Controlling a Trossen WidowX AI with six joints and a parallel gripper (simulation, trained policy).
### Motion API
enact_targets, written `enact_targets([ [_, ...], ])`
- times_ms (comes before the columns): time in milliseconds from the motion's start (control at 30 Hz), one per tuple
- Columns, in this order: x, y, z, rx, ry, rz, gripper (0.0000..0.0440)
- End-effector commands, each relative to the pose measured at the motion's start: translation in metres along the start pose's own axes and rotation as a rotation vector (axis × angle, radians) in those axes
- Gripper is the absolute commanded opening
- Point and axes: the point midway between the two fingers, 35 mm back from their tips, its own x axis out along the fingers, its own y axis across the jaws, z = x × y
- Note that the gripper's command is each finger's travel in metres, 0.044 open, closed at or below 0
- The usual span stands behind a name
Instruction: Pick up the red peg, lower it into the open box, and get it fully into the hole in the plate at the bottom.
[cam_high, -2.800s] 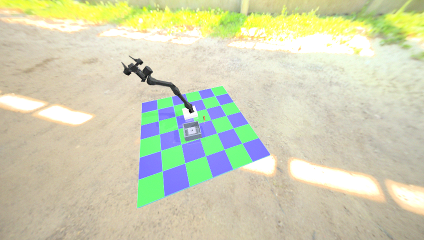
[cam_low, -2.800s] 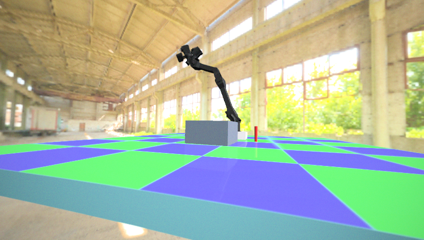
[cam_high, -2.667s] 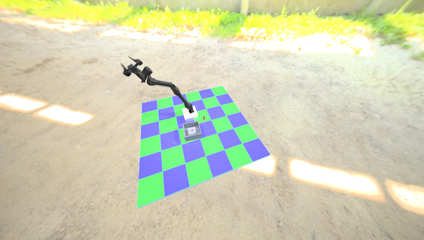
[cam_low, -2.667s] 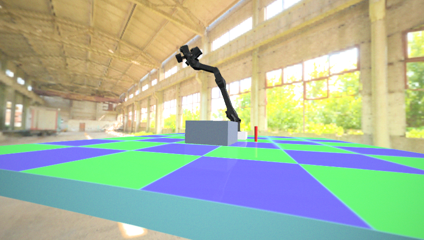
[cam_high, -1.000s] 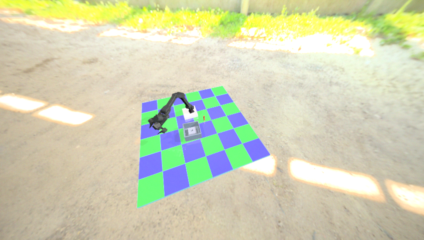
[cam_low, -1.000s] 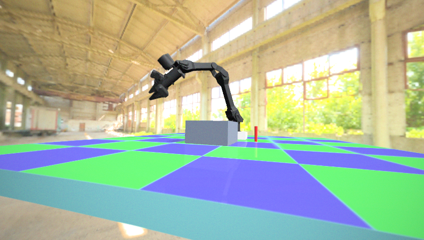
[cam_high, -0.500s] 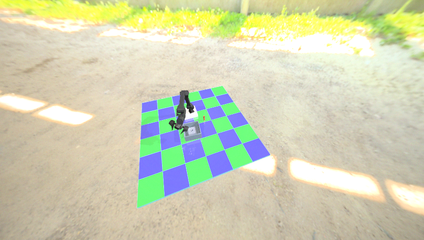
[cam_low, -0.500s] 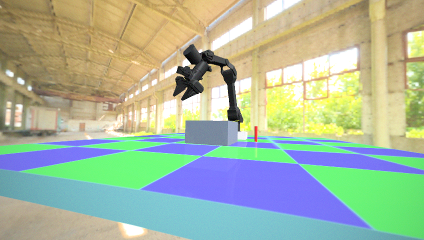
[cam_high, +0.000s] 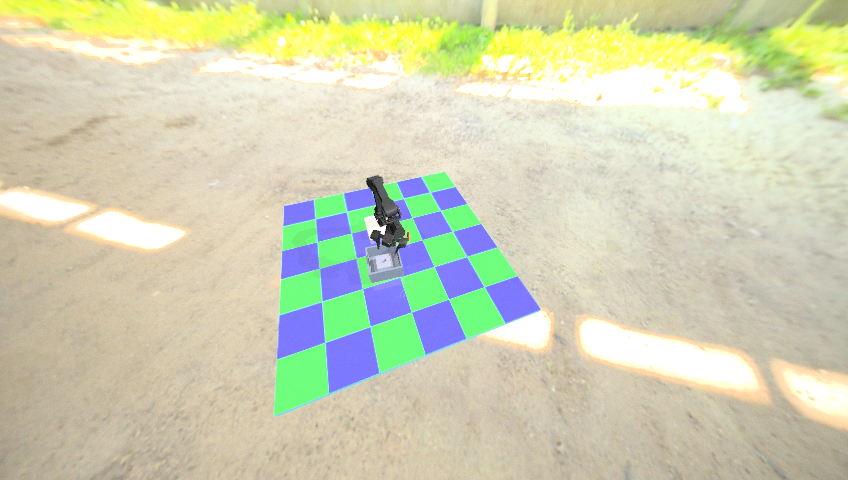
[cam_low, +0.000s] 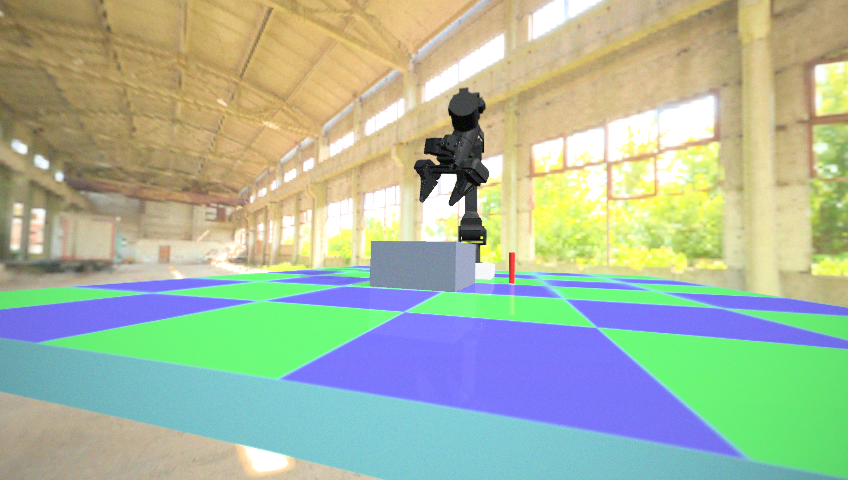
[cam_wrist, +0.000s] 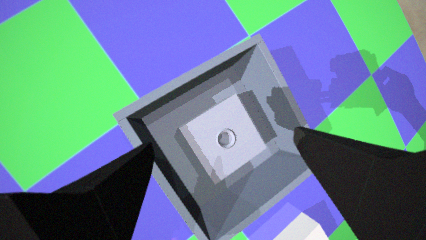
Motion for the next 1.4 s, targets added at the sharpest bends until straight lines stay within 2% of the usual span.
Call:
enact_targets([
  [0, -0.008, 0.015, -0.029, 0.006, 0.051, 0.008, 0.044],
  [367, -0.033, 0.044, -0.12, 0.044, 0.193, -0.02, 0.044],
  [667, -0.036, 0.052, -0.183, 0.074, 0.268, -0.081, 0.044],
  [967, -0.019, 0.059, -0.223, 0.078, 0.274, -0.109, 0.044],
  [1367, 0.026, 0.068, -0.249, 0.055, 0.213, -0.095, 0.044],
])
